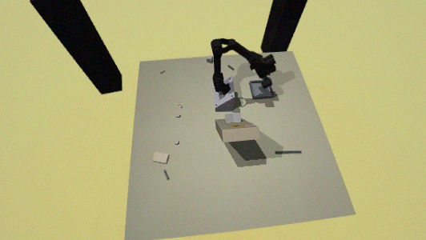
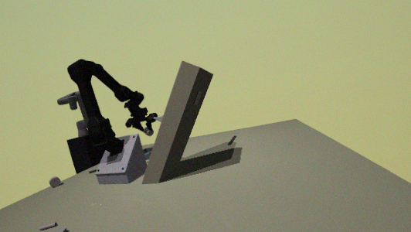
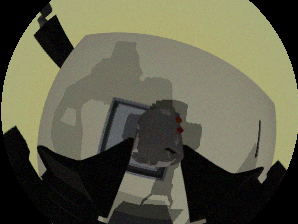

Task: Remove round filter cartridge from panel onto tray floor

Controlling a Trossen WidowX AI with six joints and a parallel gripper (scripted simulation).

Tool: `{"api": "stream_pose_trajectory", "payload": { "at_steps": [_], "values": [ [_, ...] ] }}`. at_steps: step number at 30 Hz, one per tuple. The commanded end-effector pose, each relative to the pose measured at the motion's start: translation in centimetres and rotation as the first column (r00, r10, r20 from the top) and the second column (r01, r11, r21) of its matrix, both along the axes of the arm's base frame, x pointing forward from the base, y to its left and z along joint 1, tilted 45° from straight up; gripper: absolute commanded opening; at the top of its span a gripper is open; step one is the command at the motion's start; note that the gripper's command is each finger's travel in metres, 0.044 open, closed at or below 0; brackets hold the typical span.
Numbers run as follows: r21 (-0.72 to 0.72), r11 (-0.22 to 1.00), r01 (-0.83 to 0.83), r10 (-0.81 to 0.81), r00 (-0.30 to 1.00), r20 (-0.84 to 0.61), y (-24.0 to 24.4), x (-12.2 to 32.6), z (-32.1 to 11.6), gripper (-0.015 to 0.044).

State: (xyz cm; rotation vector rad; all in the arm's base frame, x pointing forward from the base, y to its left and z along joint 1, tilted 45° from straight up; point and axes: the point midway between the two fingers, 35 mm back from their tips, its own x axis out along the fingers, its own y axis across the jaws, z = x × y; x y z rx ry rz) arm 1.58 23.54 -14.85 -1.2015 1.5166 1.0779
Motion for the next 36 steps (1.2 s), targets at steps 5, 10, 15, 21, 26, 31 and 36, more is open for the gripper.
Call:
{"api": "stream_pose_trajectory", "payload": {
  "at_steps": [5, 10, 15, 21, 26, 31, 36],
  "values": [
    [0.018, 0.996, -0.091, 0.092, 0.992, -0.086, -1.9, -3.0, -1.3, 0.0],
    [0.018, 0.996, -0.091, 0.092, 0.992, -0.086, -2.1, -3.1, -1.5, 0.0],
    [0.019, 0.996, -0.091, 0.092, 0.992, -0.087, -3.4, -3.5, -3.2, 0.0],
    [0.018, 0.996, -0.091, 0.092, 0.992, -0.087, -5.2, -4.0, -5.2, 0.0],
    [0.018, 0.996, -0.091, 0.092, 0.992, -0.088, -6.8, -4.3, -6.5, 0.0],
    [0.01, 0.995, -0.098, 0.098, 0.992, -0.084, -6.9, -4.2, -6.4, 0.0026],
    [0.01, 0.995, -0.098, 0.098, 0.992, -0.084, -6.9, -4.2, -6.4, 0.0157]
  ]
}}
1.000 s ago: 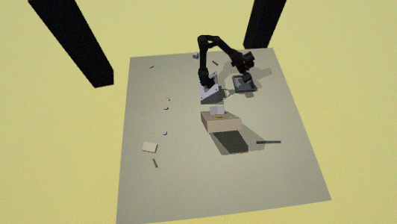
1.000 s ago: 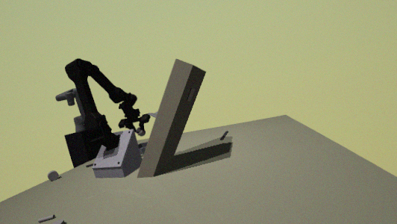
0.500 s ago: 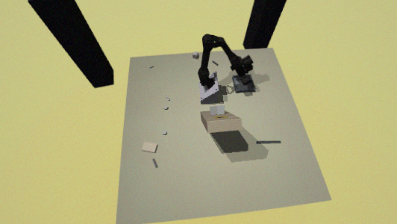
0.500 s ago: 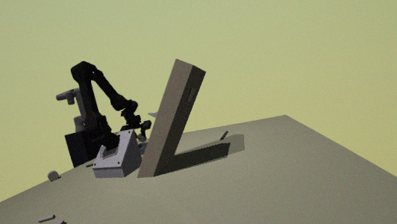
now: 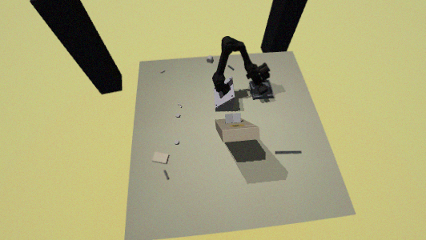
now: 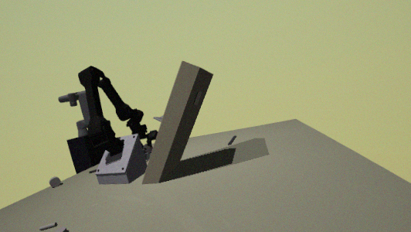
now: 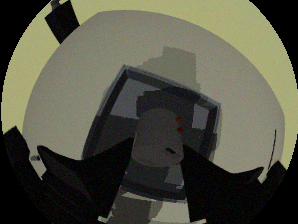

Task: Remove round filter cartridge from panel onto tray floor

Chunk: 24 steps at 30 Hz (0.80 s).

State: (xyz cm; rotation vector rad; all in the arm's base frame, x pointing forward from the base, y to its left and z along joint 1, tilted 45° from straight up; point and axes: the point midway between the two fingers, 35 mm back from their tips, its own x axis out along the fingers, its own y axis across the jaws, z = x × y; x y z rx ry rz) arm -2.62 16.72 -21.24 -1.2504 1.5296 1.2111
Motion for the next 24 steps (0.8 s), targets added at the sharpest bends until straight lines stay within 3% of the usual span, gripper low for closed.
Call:
{"api": "stream_pose_trajectory", "payload": {
  "at_steps": [1, 11, 15, 21, 24],
  "values": [
    [-0.001, 1.0, 0.0, 0.0, 1.0, 0.0, 0.0, 0.0, 0.0, 0.0184],
    [-0.001, 1.0, 0.0, 0.0, 1.0, 0.0, 0.0, 0.0, 0.0, 0.044],
    [-0.001, 1.0, 0.0, 0.0, 1.0, 0.0, 0.1, 0.0, 0.1, 0.044],
    [0.0, 1.0, 0.0, 0.0, 1.0, 0.001, 4.6, 1.2, 4.9, 0.044],
    [0.0, 1.0, 0.0, 0.0, 1.0, 0.001, 4.8, 1.2, 5.1, 0.044]
  ]
}}
